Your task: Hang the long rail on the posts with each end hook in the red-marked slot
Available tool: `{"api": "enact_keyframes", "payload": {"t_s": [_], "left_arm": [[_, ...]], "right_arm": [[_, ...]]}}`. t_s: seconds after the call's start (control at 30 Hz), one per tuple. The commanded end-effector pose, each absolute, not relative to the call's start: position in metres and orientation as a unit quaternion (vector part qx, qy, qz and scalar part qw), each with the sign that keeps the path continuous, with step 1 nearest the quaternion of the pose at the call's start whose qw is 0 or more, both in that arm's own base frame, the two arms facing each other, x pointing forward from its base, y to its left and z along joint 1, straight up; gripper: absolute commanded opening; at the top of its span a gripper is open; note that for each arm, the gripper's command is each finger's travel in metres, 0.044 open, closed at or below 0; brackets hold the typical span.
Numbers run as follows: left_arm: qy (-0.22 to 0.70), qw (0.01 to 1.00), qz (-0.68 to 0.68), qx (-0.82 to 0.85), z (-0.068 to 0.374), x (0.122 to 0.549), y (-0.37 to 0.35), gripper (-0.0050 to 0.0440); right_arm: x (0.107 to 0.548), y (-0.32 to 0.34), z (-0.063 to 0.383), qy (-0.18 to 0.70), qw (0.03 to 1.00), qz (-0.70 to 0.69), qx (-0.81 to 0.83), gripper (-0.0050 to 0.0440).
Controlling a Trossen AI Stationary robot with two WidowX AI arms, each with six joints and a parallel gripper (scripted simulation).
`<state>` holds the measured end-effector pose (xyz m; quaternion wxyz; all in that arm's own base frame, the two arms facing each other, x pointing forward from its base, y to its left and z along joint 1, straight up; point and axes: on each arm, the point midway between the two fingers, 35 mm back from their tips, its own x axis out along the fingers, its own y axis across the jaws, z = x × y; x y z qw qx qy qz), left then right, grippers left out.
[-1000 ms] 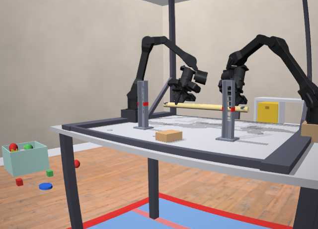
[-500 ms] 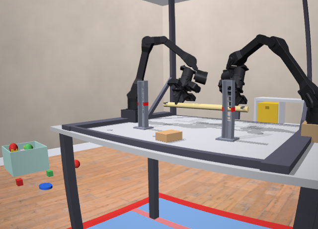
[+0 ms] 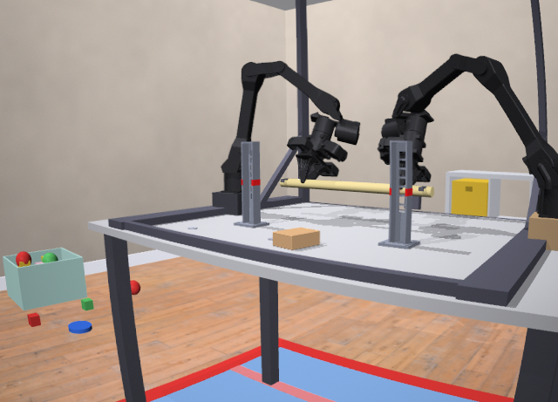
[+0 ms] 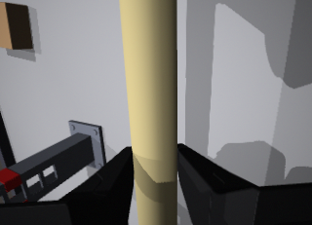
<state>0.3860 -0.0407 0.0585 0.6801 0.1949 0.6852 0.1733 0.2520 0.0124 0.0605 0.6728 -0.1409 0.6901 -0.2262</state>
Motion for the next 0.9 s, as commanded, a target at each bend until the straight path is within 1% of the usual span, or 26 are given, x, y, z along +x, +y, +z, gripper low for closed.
{"api": "enact_keyframes", "payload": {"t_s": [0.0,0.3,0.87], "left_arm": [[0.673,0.693,0.173,0.192,0.075,0.385,-0.026,-0.005],[0.673,0.693,0.173,0.192,0.076,0.384,-0.013,-0.005],[0.673,0.693,0.173,0.192,0.076,0.383,-0.012,-0.005]], "right_arm": [[0.252,0.0,0.067,0.685,0.679,-0.226,-0.139,-0.005],[0.253,-0.016,0.068,0.684,0.679,-0.226,-0.14,-0.005],[0.253,-0.017,0.068,0.684,0.679,-0.226,-0.14,-0.005]]}}
